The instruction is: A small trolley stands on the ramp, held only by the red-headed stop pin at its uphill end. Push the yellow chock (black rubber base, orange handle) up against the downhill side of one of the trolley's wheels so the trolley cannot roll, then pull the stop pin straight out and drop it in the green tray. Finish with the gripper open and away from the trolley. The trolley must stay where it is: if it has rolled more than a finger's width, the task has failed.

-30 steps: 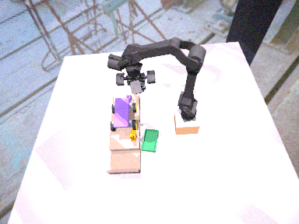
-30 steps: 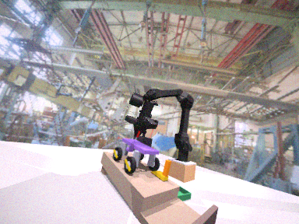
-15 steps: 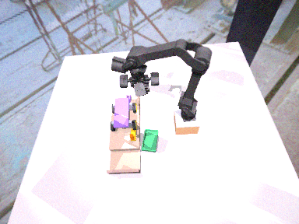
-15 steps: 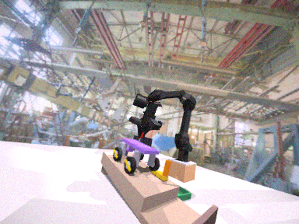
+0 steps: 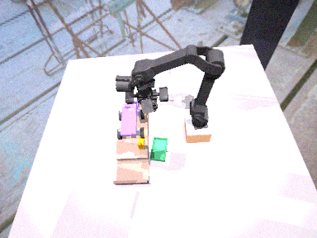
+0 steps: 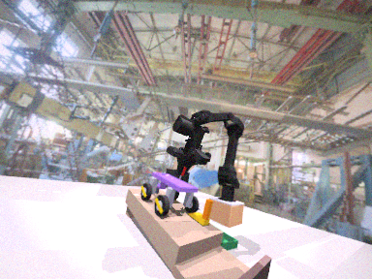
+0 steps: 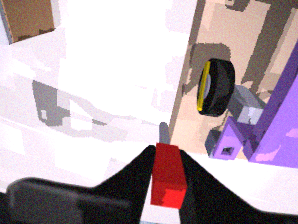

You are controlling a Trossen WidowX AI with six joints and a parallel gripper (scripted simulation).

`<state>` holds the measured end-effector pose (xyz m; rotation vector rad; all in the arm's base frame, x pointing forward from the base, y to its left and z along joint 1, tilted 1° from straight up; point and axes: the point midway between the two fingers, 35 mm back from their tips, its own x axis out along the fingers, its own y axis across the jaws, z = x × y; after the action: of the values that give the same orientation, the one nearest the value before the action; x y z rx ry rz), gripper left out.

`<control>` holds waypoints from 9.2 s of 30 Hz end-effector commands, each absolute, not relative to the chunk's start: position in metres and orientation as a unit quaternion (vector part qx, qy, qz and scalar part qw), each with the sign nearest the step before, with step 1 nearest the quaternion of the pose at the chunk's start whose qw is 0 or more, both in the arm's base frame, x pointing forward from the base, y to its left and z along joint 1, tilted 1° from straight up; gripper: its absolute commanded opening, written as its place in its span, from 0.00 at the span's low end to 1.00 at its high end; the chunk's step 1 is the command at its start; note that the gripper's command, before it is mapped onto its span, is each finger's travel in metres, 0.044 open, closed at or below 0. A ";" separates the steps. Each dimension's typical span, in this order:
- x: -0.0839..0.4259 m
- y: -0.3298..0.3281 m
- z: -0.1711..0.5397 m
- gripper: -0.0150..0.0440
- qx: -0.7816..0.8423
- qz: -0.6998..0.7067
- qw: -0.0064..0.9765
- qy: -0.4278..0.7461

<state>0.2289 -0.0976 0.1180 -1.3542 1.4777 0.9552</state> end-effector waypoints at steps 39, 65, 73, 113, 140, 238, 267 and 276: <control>0.237 0.053 0.089 0.25 -0.541 0.390 0.446 0.597; 0.237 0.073 0.084 0.25 -0.609 0.515 0.362 0.483; 0.236 0.071 0.084 0.25 -0.642 0.578 0.303 0.402; 0.223 0.067 0.072 0.25 -0.706 0.694 0.098 0.103; 0.226 0.086 0.019 0.25 -0.711 0.684 0.158 0.041; 0.224 0.059 -0.010 0.58 -0.712 0.684 0.157 0.042; 0.223 0.051 -0.016 0.58 -0.712 0.684 0.156 0.043; 0.222 0.050 -0.017 0.58 -0.712 0.684 0.156 0.043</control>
<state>0.2246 0.0504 -0.0150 -2.0431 0.1282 1.9479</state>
